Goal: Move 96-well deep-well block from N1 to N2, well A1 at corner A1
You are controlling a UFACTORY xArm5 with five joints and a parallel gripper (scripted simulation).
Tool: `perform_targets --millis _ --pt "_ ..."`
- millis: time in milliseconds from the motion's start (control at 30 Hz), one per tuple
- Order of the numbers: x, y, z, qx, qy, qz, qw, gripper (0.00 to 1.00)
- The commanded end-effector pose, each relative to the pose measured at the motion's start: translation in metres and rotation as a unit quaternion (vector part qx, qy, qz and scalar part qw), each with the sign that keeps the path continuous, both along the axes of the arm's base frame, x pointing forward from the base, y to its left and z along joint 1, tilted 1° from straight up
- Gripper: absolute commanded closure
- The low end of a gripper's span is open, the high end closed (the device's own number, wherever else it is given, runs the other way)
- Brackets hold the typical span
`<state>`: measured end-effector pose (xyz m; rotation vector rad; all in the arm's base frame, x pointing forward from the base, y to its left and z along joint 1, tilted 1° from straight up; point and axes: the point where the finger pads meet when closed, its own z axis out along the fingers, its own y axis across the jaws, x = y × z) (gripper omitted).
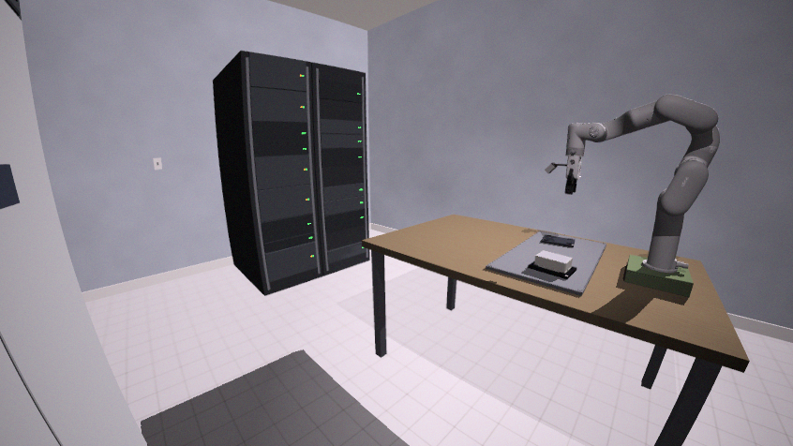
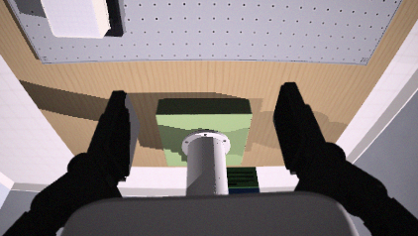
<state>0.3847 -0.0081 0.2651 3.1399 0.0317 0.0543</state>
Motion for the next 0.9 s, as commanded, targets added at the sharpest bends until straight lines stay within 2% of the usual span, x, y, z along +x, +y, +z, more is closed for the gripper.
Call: perform_targets --millis 0,67,500,567,867 --pt "0.003 0.009 -0.007 0.002 0.003 -0.037 0.999 0.00" --pt "0.003 0.016 -0.014 0.003 0.006 -0.071 0.997 0.00" --pt "0.003 0.065 -0.057 0.004 0.007 -0.071 0.997 0.00" --pt "0.003 0.065 -0.057 0.004 0.007 -0.071 0.997 0.00" --pt "0.002 0.098 -0.087 0.005 0.008 -0.071 0.997 0.00"
